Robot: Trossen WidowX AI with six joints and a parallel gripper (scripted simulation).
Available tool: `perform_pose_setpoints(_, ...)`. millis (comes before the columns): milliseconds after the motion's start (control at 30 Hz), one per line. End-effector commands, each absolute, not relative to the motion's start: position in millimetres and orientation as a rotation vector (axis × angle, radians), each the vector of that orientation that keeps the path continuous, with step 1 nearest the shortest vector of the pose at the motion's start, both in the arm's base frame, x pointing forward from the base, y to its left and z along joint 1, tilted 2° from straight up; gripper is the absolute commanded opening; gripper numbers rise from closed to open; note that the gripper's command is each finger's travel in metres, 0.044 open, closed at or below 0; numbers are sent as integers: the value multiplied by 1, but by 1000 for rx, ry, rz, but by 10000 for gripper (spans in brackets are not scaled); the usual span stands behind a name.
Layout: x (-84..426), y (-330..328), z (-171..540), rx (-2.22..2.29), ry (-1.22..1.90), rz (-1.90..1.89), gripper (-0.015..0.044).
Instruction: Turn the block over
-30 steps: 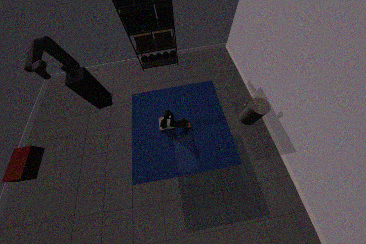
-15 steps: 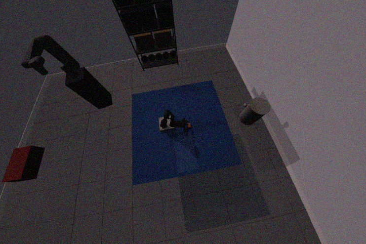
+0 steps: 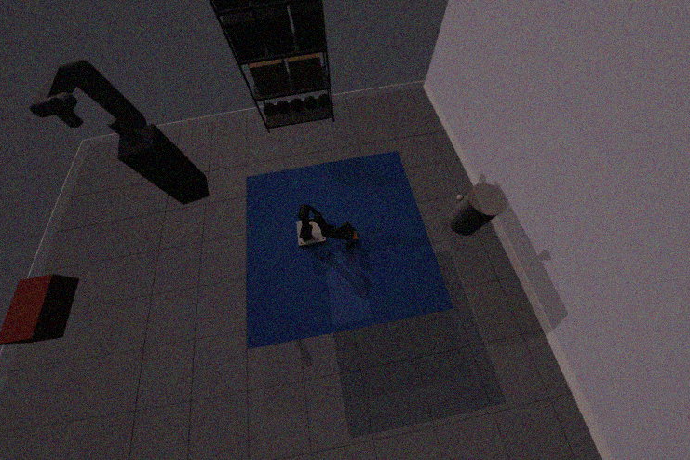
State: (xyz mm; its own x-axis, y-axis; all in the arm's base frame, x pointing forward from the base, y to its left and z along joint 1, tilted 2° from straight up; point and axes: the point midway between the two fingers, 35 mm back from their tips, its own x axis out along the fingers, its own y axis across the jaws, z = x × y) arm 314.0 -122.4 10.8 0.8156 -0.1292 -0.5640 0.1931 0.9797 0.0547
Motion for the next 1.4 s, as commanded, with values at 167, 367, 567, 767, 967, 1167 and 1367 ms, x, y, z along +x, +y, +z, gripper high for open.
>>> perform_pose_setpoints(167, 308, -126, 83, 84, 849, -173, 440)
perform_pose_setpoints(367, 286, -116, 89, 108, 970, -157, 440)
perform_pose_setpoints(567, 282, -114, 89, 113, 988, -154, 440)
perform_pose_setpoints(767, 282, -114, 89, 113, 988, -154, 440)
perform_pose_setpoints(967, 282, -114, 89, 113, 988, -154, 440)
perform_pose_setpoints(1167, 295, -118, 97, 139, 1139, -147, 440)
perform_pose_setpoints(1367, 309, -121, 107, 159, 1346, -136, 440)
